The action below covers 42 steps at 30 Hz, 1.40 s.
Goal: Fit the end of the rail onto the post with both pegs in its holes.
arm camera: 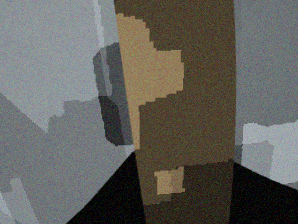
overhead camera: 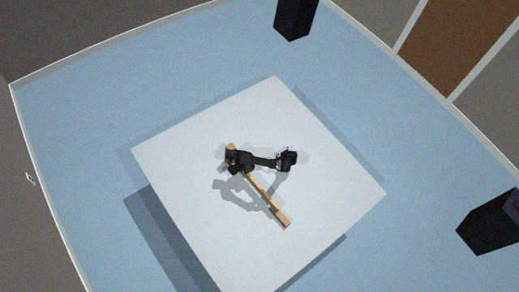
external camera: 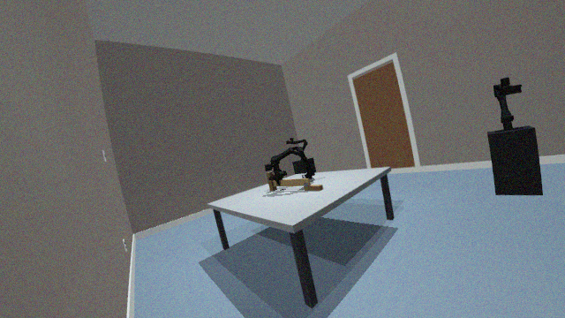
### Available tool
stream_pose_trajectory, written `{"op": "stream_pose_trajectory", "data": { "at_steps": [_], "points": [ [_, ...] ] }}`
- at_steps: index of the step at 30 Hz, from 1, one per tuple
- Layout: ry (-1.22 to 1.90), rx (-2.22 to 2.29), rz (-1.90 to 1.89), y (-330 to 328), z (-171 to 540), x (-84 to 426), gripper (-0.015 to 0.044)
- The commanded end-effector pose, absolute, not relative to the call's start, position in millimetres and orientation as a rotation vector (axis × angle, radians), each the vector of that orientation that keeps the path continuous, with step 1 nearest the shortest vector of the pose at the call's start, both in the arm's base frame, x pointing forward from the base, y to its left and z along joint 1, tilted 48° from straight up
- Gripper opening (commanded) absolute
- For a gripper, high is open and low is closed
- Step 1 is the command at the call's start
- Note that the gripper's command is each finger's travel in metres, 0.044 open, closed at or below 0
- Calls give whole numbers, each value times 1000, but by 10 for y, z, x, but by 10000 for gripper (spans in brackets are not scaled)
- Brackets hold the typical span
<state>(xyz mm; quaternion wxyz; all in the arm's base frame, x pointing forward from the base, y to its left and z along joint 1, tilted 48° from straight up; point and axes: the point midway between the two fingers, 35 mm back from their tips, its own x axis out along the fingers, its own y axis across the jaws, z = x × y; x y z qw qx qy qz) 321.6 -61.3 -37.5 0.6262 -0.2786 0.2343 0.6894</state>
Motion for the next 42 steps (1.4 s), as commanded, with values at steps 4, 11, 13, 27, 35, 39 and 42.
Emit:
{"op": "stream_pose_trajectory", "data": {
  "at_steps": [4, 11, 13, 27, 35, 39, 42],
  "points": [
    [536, -646, 1573, -666, -384, 3226, 0],
    [536, -646, 1573, -679, -398, 3228, 0],
    [536, -646, 1573, -682, -402, 3229, 0],
    [536, -646, 1573, -709, -431, 3232, 0],
    [536, -646, 1573, -725, -446, 3234, 0],
    [536, -646, 1572, -733, -454, 3235, 0],
    [538, -640, 1581, -692, -458, 3227, 26]
  ]
}}
